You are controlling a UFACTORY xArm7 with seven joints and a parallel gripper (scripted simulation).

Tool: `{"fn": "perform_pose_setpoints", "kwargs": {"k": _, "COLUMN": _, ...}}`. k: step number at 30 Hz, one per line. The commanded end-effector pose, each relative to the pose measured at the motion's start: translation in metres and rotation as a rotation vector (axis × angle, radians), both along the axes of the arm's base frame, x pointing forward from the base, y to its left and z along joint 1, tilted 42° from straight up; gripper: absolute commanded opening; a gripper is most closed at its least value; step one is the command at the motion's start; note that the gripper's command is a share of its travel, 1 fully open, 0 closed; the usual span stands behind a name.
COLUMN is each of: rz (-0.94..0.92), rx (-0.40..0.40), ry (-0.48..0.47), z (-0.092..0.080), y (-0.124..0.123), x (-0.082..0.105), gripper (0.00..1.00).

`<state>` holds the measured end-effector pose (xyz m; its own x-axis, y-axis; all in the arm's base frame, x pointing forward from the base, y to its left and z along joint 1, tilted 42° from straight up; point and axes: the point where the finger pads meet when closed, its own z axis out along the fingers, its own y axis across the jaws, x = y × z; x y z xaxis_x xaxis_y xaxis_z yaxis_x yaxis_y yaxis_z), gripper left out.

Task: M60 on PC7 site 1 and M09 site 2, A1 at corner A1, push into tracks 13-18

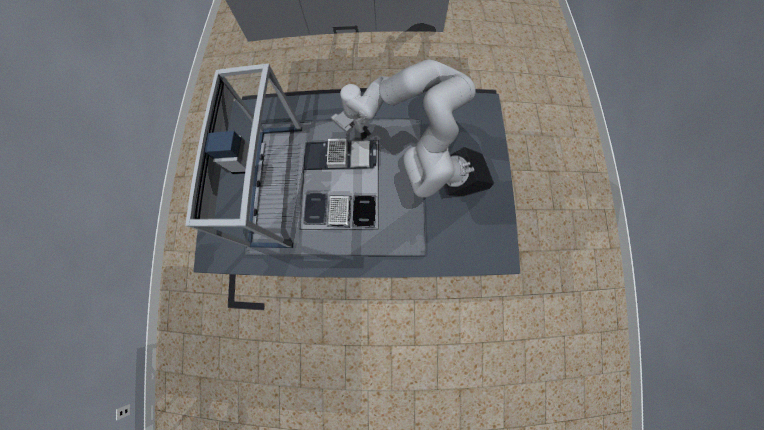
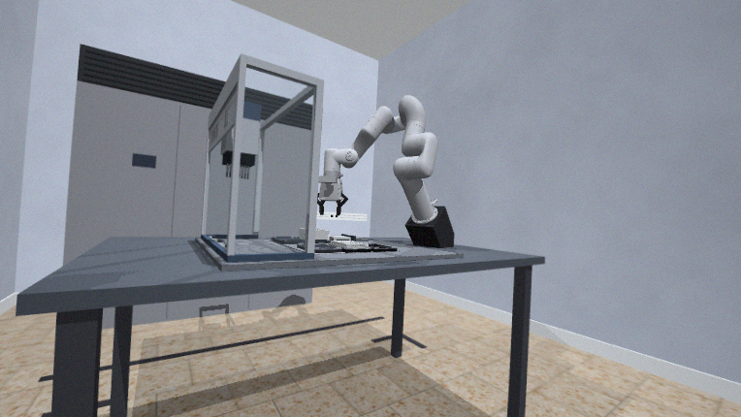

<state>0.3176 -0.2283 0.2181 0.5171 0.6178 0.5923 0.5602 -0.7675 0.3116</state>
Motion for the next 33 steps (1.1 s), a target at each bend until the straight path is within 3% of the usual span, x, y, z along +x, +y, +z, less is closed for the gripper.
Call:
{"fn": "perform_pose_setpoints", "kwargs": {"k": 1, "rz": -0.109, "rx": 0.077, "ry": 0.017, "z": -0.006, "y": 0.011, "x": -0.015, "gripper": 0.82}}
{"fn": "perform_pose_setpoints", "kwargs": {"k": 4, "rz": -0.134, "rx": 0.099, "ry": 0.022, "z": -0.008, "y": 0.014, "x": -0.018, "gripper": 0.82}}
{"fn": "perform_pose_setpoints", "kwargs": {"k": 19, "rz": -0.505, "rx": 0.424, "ry": 0.105, "z": -0.042, "y": 0.06, "x": -0.067, "gripper": 0.82}}
{"fn": "perform_pose_setpoints", "kwargs": {"k": 21, "rz": -0.505, "rx": 0.424, "ry": 0.105, "z": -0.042, "y": 0.06, "x": -0.067, "gripper": 0.82}}
{"fn": "perform_pose_setpoints", "kwargs": {"k": 24, "rz": -0.579, "rx": 0.489, "ry": 0.121, "z": -0.046, "y": 0.066, "x": -0.074, "gripper": 0.82}}
{"fn": "perform_pose_setpoints", "kwargs": {"k": 33, "rz": -0.582, "rx": 0.492, "ry": 0.122, "z": -0.046, "y": 0.066, "x": -0.074, "gripper": 0.82}}
